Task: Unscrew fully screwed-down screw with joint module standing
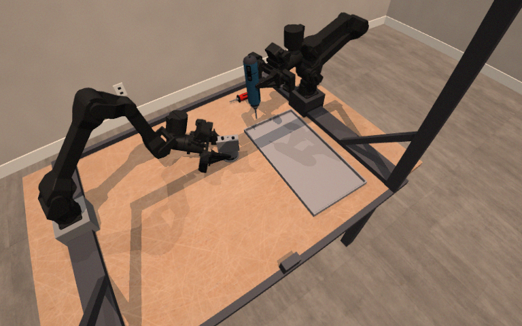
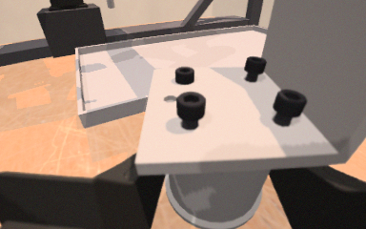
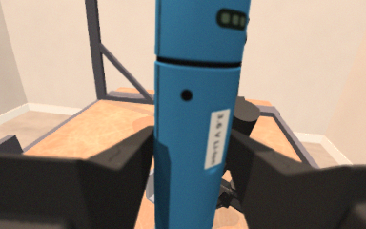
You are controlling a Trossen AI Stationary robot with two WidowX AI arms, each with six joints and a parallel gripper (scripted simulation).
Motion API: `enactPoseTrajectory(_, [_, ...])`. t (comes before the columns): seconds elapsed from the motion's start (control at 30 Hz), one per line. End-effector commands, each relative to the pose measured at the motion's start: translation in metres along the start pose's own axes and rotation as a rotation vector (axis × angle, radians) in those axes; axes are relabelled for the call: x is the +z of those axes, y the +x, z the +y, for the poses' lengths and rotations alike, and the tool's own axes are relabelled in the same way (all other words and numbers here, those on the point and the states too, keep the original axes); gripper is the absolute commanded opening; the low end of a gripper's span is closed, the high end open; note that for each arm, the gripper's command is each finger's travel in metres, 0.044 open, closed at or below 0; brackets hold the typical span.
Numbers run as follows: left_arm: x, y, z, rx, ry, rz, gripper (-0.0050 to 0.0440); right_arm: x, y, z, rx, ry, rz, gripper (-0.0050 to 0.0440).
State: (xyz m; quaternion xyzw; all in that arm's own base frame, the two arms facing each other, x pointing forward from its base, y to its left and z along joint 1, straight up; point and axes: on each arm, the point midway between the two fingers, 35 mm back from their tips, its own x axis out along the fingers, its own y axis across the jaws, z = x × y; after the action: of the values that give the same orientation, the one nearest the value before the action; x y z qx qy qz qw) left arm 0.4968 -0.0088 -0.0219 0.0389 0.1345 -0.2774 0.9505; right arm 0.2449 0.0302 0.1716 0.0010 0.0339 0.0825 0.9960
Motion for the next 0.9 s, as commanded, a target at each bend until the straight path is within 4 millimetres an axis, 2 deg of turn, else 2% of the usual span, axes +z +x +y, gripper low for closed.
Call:
enactPoseTrajectory(0.0, [0.011,0.0,0.002,0.004,0.016,-0.02,0.0244,0.007,0.008,0.0,-0.004,-0.007,-0.032,0.0162])
enactPoseTrajectory(0.03, [0.011,0.0,0.002,0.004,0.016,-0.02,0.0244,0.014,0.011,0.0,-0.004,-0.009,-0.053,0.0162])
enactPoseTrajectory(0.2, [0.011,0.0,0.002,0.004,0.016,-0.02,0.0244,-0.005,0.028,-0.001,-0.004,-0.004,0.01,0.0162])
enactPoseTrajectory(0.3, [0.011,0.0,0.002,0.004,0.016,-0.02,0.0244,0.0,0.034,-0.001,-0.004,-0.005,-0.004,0.0162])
enactPoseTrajectory(0.47, [0.011,0.0,0.002,0.004,0.016,-0.02,0.0244,0.018,0.035,-0.002,-0.006,-0.013,-0.092,0.0162])
enactPoseTrajectory(0.87, [0.011,0.0,0.002,0.004,0.016,-0.02,0.0244,0.019,0.034,-0.001,-0.005,-0.013,-0.097,0.0162])
